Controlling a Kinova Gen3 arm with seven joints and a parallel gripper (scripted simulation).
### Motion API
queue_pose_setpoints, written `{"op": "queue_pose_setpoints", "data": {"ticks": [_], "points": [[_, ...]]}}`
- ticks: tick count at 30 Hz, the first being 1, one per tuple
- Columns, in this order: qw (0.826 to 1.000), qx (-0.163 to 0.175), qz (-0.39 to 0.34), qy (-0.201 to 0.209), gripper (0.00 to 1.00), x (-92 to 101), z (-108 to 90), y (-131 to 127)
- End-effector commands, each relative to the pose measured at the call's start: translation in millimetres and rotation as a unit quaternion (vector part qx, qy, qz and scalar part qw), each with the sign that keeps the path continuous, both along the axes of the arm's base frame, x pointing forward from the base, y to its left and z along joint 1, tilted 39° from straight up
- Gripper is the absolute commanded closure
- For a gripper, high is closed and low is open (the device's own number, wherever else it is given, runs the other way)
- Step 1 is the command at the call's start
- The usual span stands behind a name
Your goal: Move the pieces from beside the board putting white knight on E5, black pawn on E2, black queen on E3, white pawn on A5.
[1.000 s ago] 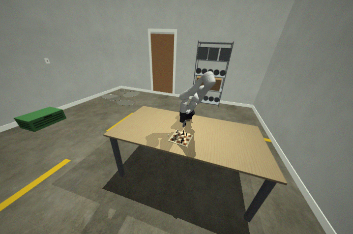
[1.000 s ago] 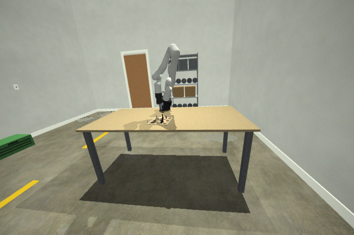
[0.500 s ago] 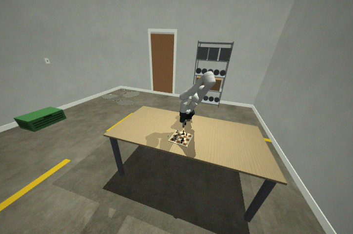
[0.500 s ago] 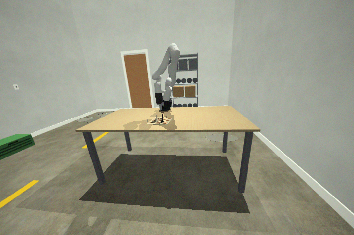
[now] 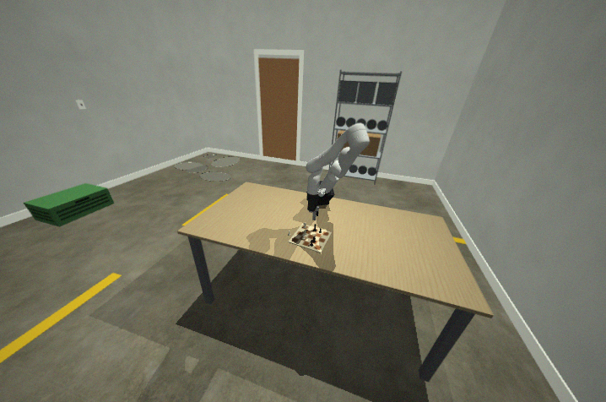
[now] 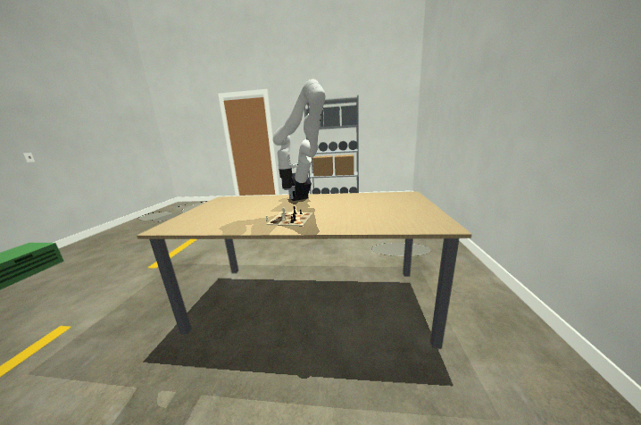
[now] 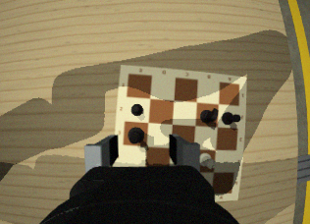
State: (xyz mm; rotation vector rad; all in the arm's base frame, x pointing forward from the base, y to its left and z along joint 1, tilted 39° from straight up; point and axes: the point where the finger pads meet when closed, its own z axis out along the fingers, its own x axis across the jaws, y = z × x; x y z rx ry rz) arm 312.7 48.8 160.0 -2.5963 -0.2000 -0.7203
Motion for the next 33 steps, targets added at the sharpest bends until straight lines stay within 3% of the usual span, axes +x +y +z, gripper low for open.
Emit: {"op": "queue_pose_setpoints", "data": {"ticks": [1,4,11,16,23,24,33], "points": [[0.999,-0.014,0.027,-0.02,0.0,19.5,1.9,-13],[0.998,-0.021,0.043,-0.03,0.0,27.8,3.0,-18],[0.978,-0.092,0.159,-0.099,0.0,90.7,-5.3,-75],[0.962,-0.131,0.207,-0.119,0.0,117.1,-20.9,-111],[0.958,-0.14,0.217,-0.122,0.0,122.3,-25.3,-119],[0.958,-0.14,0.217,-0.122,0.32,122.3,-25.3,-119],[0.958,-0.14,0.217,-0.122,0.32,122.3,-25.3,-119]]}}
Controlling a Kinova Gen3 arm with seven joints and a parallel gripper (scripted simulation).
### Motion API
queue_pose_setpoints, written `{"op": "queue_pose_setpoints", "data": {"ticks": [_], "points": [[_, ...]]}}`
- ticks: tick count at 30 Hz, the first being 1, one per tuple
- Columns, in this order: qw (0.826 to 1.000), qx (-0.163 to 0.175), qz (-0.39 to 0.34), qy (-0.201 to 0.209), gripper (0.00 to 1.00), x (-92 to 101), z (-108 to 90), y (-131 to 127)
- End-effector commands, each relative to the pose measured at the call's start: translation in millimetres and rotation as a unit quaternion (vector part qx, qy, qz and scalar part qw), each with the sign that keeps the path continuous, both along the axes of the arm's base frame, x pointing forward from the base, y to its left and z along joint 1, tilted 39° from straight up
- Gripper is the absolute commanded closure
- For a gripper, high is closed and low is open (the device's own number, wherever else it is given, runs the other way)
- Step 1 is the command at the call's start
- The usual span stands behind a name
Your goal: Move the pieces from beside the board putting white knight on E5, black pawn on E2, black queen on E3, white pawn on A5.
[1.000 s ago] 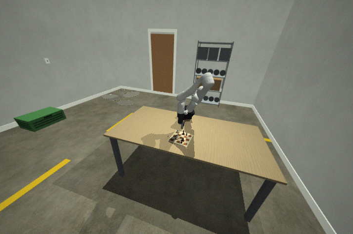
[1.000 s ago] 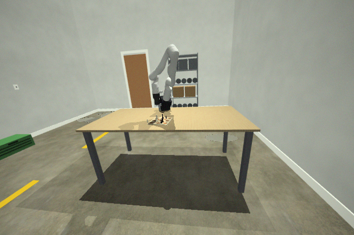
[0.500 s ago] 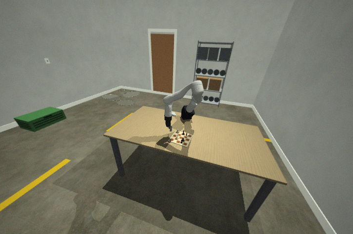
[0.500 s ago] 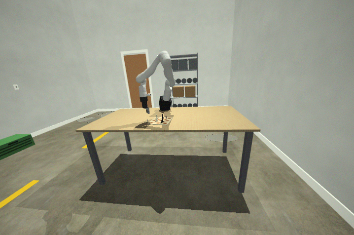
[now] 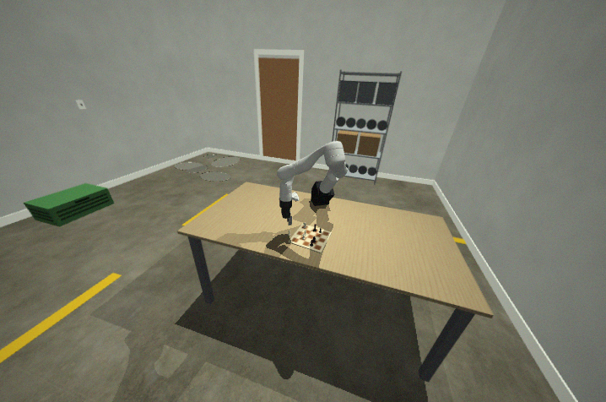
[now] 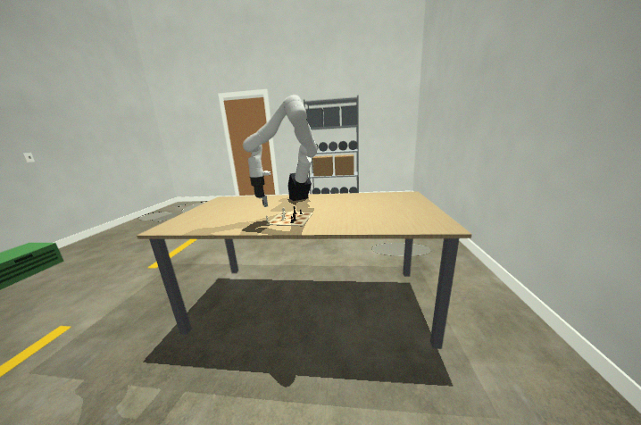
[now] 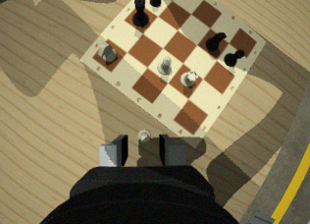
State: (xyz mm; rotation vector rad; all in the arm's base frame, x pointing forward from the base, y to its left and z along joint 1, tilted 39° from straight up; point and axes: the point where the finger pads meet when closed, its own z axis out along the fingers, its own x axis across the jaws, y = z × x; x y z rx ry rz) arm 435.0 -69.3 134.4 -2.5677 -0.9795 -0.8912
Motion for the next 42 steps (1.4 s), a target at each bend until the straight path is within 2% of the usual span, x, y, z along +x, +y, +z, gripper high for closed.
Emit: {"op": "queue_pose_setpoints", "data": {"ticks": [1,42], "points": [[1.0,0.0,-0.001,0.0,0.32,0.0,0.3,-0.8],[1.0,0.0,-0.001,0.0,0.32,3.0,-4.7,1.9]]}}
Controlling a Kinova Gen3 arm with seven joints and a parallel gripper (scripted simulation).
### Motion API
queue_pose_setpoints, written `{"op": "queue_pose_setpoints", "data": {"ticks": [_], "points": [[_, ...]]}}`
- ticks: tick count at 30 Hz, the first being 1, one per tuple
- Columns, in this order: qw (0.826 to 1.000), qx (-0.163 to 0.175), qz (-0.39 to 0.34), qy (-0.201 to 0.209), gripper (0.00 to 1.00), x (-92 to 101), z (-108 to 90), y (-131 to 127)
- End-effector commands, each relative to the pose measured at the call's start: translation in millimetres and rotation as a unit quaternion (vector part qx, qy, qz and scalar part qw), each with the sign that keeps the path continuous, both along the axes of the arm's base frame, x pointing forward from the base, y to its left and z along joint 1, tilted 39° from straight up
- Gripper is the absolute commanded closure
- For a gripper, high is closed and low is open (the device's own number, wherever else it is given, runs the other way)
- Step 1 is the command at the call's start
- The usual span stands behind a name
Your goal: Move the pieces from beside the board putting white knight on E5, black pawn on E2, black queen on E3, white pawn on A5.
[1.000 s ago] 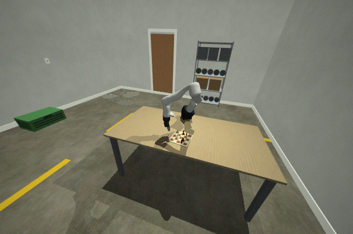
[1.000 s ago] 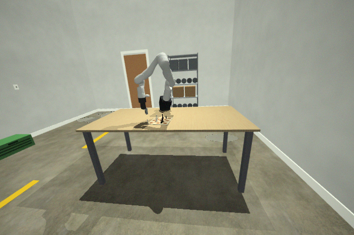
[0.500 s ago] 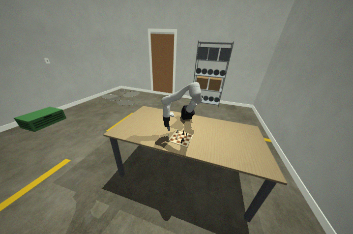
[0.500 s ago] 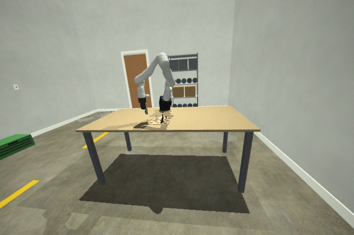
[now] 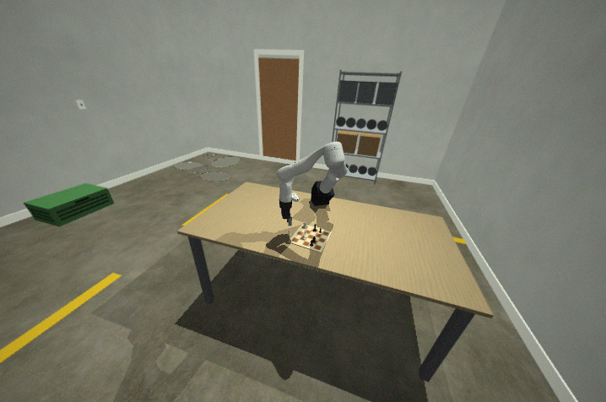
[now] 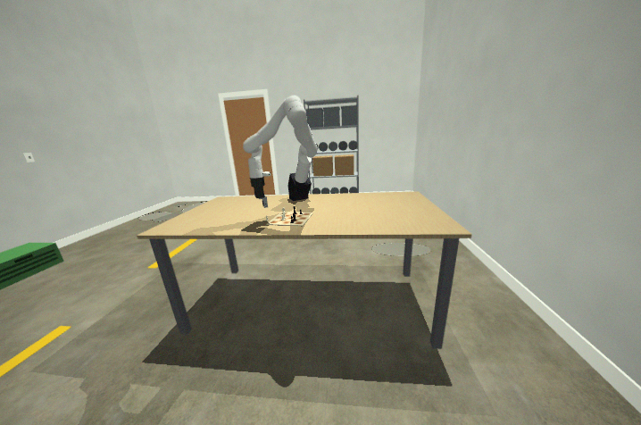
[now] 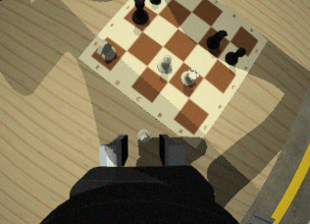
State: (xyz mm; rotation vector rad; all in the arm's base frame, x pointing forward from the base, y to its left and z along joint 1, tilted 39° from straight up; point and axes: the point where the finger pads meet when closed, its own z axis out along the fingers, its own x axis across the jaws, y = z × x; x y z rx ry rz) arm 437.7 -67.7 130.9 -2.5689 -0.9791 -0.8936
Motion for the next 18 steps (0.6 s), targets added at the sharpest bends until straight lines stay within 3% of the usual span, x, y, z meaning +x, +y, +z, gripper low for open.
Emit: {"op": "queue_pose_setpoints", "data": {"ticks": [1,18], "points": [[1.0,0.0,0.0,0.001,0.32,0.7,-2.0,1],[1.0,0.0,0.0,0.001,0.32,10.6,-18.9,10]]}}
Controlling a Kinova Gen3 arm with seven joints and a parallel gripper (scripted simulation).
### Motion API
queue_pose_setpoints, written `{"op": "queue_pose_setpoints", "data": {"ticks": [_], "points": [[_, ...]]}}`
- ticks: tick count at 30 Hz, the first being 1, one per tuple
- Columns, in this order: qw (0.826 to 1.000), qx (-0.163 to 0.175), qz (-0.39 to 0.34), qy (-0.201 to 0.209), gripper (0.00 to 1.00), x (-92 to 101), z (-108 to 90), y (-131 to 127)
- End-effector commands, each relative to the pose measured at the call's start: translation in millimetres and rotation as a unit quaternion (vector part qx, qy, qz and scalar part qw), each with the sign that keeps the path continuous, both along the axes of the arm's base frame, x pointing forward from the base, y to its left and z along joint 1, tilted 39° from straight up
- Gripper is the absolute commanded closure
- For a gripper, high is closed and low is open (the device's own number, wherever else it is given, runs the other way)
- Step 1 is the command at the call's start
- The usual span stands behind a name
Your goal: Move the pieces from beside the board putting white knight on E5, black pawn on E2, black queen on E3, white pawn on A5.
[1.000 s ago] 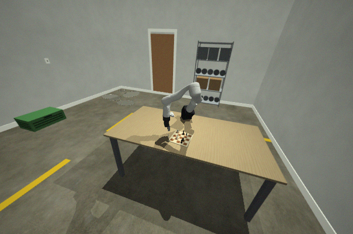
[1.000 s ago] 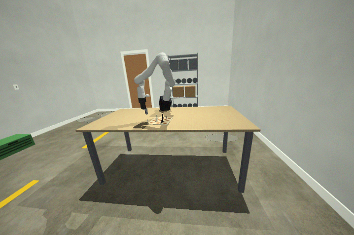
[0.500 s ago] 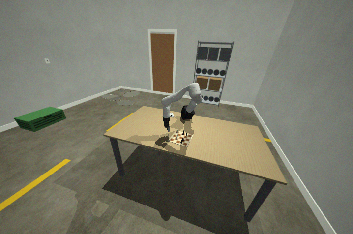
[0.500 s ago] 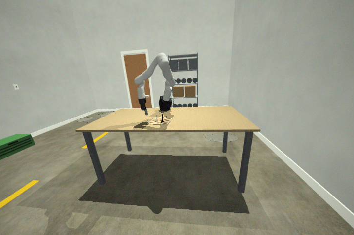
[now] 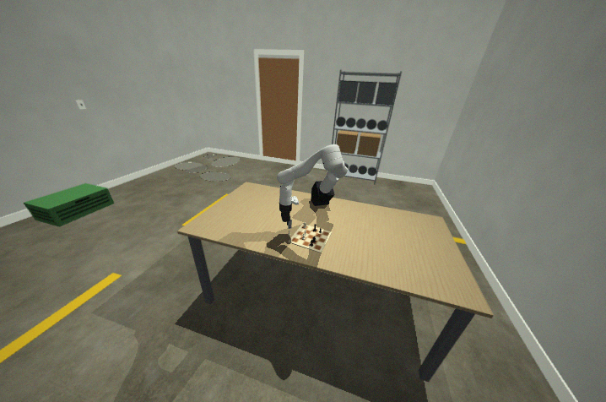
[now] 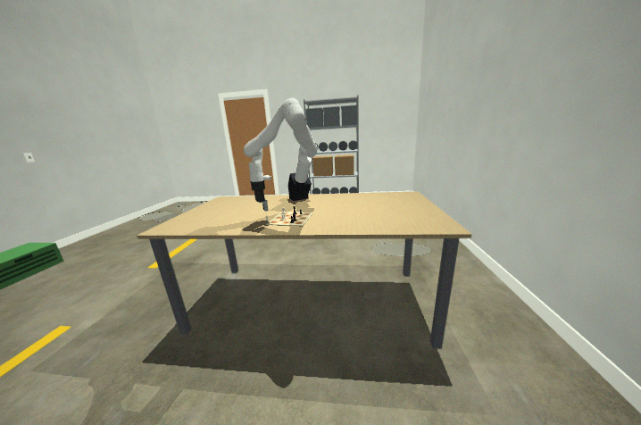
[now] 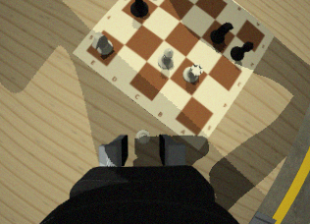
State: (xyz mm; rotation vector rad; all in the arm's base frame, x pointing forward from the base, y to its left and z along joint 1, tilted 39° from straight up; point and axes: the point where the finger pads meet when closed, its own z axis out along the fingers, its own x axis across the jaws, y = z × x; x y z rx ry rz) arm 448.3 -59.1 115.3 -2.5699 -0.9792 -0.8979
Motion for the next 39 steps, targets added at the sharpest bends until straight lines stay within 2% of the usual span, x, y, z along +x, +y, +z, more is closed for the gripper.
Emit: {"op": "queue_pose_setpoints", "data": {"ticks": [1,19,39], "points": [[1.0,0.001,0.001,0.002,0.32,0.8,-4.4,2],[1.0,0.001,0.001,0.002,0.32,9.4,-19.1,10],[1.0,0.001,0.001,0.002,0.32,10.5,-21.0,11]]}}
